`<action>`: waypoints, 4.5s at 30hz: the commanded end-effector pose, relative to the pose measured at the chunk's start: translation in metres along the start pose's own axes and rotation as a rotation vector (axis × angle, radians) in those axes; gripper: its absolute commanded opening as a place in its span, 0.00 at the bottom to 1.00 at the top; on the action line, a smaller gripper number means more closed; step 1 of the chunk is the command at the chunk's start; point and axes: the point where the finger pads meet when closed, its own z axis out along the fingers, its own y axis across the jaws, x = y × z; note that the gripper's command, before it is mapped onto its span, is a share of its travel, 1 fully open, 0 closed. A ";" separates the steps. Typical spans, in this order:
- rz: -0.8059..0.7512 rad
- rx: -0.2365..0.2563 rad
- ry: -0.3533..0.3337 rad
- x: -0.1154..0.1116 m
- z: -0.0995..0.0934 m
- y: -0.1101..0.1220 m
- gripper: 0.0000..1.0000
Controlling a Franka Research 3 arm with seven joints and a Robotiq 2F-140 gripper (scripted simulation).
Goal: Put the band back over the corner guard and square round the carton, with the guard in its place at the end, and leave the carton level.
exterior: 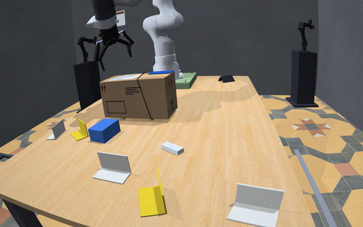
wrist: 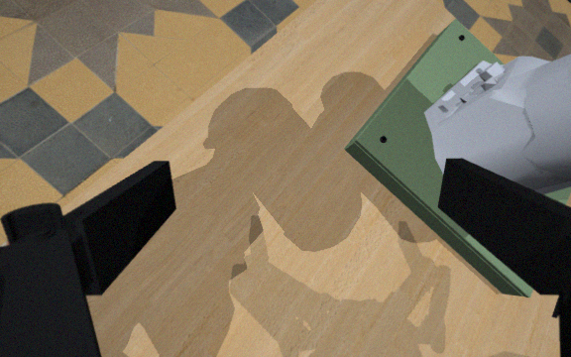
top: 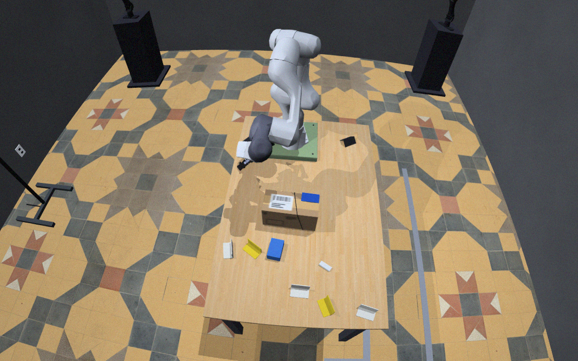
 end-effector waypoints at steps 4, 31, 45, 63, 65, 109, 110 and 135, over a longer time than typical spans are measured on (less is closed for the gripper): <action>0.000 0.000 0.000 0.000 0.000 0.000 1.00; -0.155 0.109 0.007 -0.015 -0.041 -0.004 1.00; -0.389 0.274 0.037 -0.038 -0.106 0.000 1.00; -0.099 0.295 -0.158 -0.089 -0.120 0.017 1.00; -0.054 0.292 -0.186 -0.096 -0.122 0.020 1.00; 0.694 0.094 -0.612 -0.189 -0.165 0.052 1.00; 0.705 0.089 -0.617 -0.190 -0.166 0.053 1.00; 0.813 0.040 -0.669 -0.200 -0.173 0.056 1.00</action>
